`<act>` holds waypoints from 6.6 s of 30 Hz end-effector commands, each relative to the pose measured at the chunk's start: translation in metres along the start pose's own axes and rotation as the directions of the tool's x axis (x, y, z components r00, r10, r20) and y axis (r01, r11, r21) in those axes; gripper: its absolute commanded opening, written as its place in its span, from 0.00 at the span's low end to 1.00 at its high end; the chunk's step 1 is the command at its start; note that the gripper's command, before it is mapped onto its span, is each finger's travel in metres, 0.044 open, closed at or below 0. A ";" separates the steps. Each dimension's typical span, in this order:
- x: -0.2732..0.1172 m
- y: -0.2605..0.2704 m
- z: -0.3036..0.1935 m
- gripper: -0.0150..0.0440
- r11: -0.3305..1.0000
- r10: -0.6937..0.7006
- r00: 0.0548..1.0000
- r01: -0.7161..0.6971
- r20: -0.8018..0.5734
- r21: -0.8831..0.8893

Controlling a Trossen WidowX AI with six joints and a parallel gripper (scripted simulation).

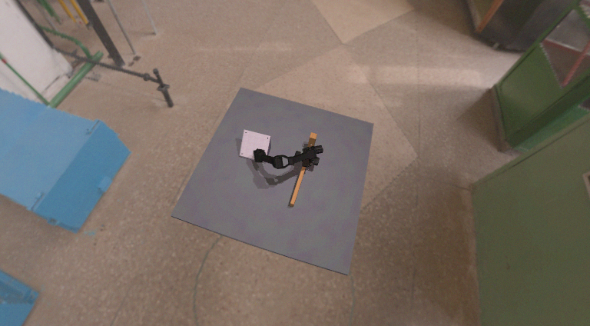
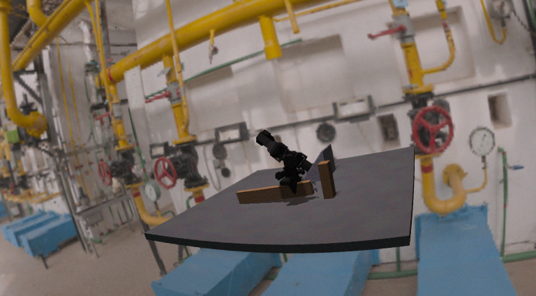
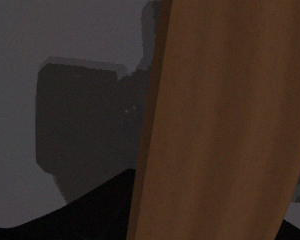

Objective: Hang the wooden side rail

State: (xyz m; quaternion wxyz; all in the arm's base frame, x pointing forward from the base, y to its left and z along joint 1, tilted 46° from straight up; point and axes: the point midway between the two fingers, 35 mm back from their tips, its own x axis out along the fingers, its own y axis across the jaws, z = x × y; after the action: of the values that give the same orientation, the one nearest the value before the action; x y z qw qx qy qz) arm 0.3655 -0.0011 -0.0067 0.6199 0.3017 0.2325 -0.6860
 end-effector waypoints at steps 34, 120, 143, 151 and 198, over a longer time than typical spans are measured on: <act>-0.007 0.002 -0.007 0.25 1.000 0.012 1.000 -0.012 -0.007 0.002; -0.006 0.001 -0.015 0.25 1.000 0.012 1.000 -0.012 -0.008 0.002; -0.007 0.001 -0.017 0.25 1.000 0.012 1.000 -0.012 -0.008 0.002; -0.006 0.000 -0.018 0.25 1.000 0.012 1.000 -0.012 -0.008 0.002; -0.007 0.001 -0.023 0.25 1.000 0.012 1.000 -0.012 -0.008 0.002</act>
State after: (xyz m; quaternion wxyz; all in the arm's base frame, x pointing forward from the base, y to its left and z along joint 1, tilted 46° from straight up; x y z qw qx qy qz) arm 0.3685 0.0128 -0.0193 0.6192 0.3032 0.2326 -0.6860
